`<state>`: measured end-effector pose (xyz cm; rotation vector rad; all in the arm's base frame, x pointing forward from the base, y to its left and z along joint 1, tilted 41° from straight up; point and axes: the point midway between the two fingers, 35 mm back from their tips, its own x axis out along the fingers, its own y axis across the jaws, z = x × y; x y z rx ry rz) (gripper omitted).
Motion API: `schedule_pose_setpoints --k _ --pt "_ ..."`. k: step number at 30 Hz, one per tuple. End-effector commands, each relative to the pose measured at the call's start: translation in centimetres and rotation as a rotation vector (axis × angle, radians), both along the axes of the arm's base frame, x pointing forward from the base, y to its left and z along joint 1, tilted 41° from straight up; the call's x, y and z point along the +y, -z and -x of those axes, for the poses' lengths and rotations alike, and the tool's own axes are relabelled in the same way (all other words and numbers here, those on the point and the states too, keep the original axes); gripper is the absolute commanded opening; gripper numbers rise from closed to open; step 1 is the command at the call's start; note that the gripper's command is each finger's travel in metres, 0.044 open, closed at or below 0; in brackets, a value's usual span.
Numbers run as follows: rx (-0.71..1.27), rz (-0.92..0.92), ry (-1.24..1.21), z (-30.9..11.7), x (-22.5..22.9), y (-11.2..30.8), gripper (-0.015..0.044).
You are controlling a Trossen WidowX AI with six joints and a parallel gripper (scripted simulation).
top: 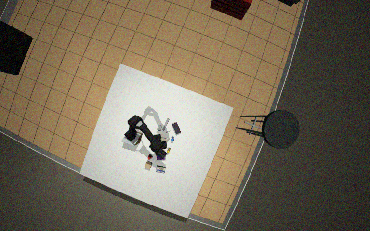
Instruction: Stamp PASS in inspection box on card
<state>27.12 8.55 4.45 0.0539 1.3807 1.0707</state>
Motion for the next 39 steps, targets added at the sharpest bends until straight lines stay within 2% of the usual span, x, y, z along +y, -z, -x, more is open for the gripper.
schedule_pose_setpoints --k 1,39 --pt "-0.026 -0.010 -0.020 0.6 0.4 -0.5 0.0000" --pt "-0.026 -0.009 -0.020 0.8 1.9 1.3 0.0000"
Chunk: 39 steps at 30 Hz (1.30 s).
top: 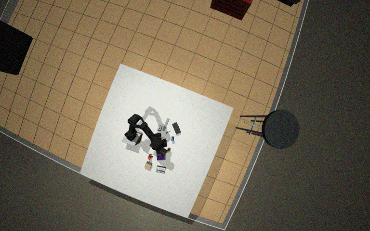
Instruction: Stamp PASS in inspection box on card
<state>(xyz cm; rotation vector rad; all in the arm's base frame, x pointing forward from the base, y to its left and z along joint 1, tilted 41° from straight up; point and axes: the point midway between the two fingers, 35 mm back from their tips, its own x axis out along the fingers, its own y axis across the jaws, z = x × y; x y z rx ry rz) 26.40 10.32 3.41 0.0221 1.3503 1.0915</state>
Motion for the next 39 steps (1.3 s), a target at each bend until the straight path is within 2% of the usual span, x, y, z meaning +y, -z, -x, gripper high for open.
schedule_pose_setpoints --k 1,39 --pt "0.008 -0.003 0.005 0.1 0.2 0.3 0.0000" --pt "0.009 -0.004 0.005 0.6 1.8 2.2 0.0000"
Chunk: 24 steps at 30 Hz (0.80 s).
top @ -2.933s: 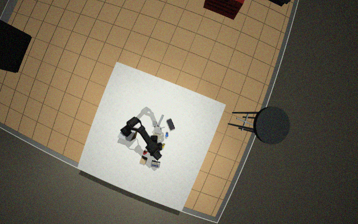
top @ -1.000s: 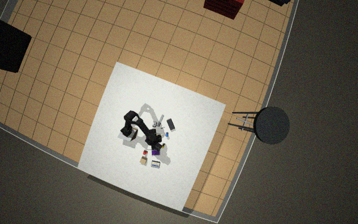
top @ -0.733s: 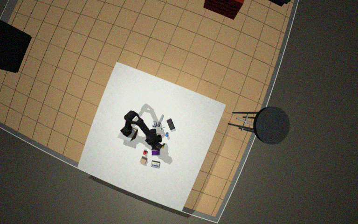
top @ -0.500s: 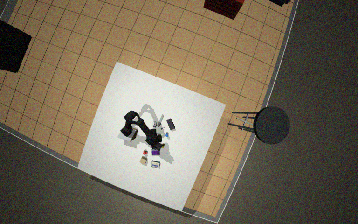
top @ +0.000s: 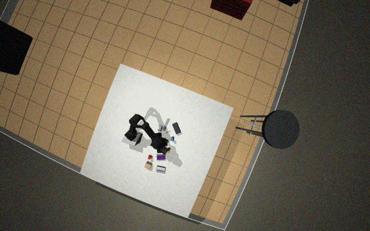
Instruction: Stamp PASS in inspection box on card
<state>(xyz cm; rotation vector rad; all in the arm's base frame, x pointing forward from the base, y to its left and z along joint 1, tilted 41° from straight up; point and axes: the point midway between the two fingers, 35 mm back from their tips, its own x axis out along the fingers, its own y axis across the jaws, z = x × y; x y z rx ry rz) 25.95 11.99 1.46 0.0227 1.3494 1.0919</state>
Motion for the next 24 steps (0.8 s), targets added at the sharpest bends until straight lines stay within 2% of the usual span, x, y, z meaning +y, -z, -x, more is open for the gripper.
schedule_pose_setpoints --k 1,24 --pt "0.009 -0.003 0.005 0.2 0.2 0.3 0.0000" --pt "0.010 -0.005 0.005 0.6 1.2 1.4 0.0000"
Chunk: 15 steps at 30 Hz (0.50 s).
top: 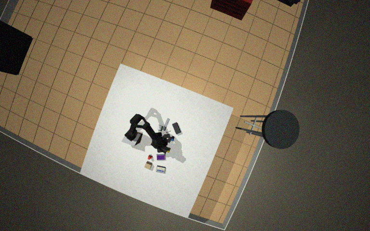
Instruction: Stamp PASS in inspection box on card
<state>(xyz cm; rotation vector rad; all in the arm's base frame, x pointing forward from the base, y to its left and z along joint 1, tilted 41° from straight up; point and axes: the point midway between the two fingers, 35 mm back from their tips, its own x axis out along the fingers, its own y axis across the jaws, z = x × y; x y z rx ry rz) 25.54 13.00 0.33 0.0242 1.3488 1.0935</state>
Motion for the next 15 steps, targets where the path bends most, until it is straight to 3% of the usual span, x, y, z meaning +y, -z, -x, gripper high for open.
schedule_pose_setpoints --k 1,15 --pt "0.009 -0.003 0.005 0.20 0.18 0.28 0.0000" --pt "0.010 -0.003 0.005 0.24 0.28 0.39 0.0000"
